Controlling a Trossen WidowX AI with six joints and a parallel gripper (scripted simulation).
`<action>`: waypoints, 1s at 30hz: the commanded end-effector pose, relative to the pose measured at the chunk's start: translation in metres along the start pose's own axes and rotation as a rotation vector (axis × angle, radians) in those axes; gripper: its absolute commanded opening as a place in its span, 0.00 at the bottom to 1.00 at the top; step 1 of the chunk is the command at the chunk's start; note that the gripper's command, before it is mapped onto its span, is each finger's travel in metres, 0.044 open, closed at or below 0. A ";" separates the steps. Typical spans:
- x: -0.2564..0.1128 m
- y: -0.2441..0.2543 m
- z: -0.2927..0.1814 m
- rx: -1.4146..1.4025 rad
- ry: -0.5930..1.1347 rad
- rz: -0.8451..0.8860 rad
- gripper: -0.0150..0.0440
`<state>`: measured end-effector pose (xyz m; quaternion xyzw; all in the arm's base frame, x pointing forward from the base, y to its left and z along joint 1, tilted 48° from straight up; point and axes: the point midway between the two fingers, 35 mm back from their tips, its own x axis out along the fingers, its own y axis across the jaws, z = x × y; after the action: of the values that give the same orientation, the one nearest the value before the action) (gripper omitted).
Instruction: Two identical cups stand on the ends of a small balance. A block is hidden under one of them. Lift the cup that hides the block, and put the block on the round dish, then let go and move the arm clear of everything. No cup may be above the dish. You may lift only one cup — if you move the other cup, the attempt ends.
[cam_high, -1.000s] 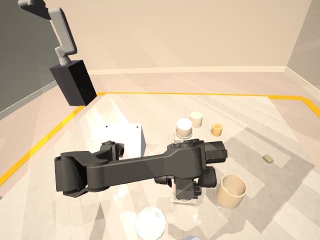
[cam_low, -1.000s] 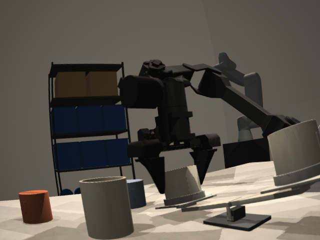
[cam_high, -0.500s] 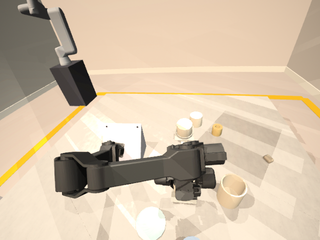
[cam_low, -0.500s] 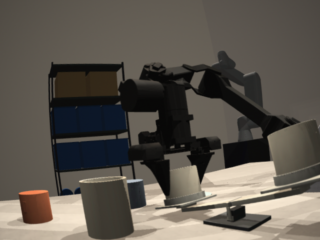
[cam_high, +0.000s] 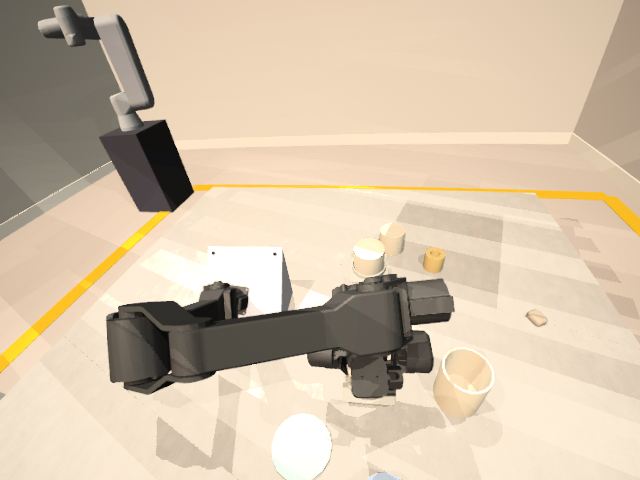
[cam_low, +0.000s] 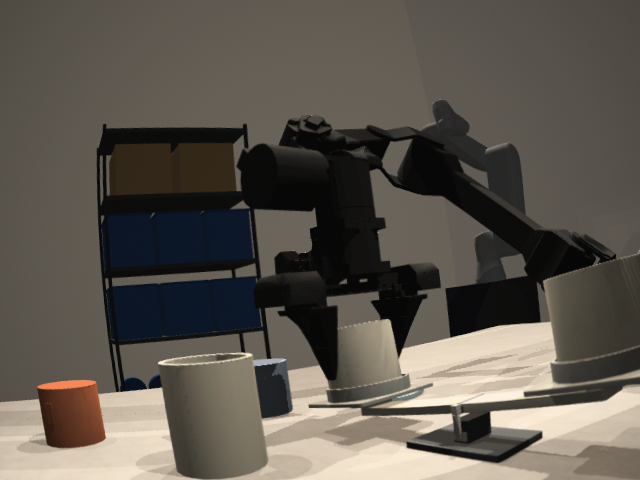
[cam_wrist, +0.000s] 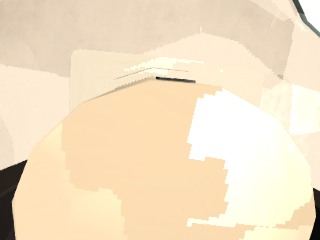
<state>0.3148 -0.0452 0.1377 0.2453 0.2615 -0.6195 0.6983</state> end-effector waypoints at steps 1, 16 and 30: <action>-0.007 0.002 0.000 0.006 0.005 0.015 0.25; -0.027 0.004 -0.001 0.004 0.012 0.042 0.25; -0.045 0.005 -0.001 0.002 0.019 0.067 0.25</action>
<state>0.3122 -0.0145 0.1595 0.2524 0.2691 -0.5994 0.7104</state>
